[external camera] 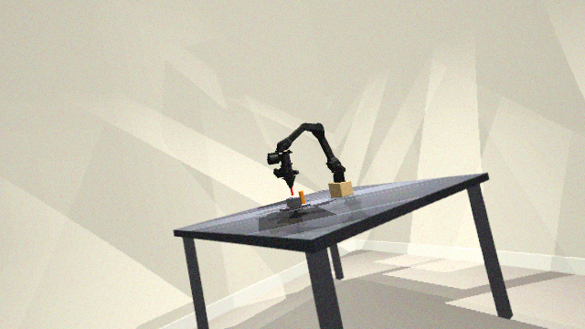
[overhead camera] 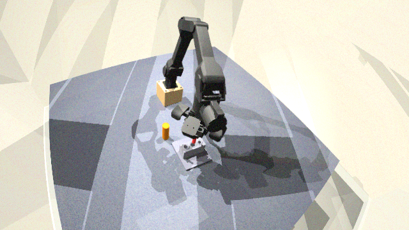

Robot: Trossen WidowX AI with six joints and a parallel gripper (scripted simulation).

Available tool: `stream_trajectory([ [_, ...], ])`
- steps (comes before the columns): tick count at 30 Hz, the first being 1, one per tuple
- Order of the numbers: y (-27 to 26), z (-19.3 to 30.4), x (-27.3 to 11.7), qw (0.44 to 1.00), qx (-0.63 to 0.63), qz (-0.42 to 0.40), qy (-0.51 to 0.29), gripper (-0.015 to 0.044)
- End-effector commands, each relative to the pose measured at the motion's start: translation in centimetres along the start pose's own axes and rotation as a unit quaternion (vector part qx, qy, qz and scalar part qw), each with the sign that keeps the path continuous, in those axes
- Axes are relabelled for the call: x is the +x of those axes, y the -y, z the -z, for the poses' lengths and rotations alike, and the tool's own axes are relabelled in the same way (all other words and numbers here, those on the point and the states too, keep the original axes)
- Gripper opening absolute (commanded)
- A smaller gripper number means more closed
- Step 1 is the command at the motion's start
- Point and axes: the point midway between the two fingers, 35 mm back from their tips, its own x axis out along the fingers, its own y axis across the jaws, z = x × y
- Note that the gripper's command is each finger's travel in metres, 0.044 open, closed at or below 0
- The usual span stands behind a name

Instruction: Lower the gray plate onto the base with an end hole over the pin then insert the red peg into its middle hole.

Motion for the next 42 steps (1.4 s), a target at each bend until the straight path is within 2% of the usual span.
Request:
stream_trajectory([
  [1,0.1,0.0,0.0,1.000,0.001,0.001,0.002,0.0000],
  [42,0.1,-0.2,1.8,1.000,0.000,0.000,0.000,0.0000],
])
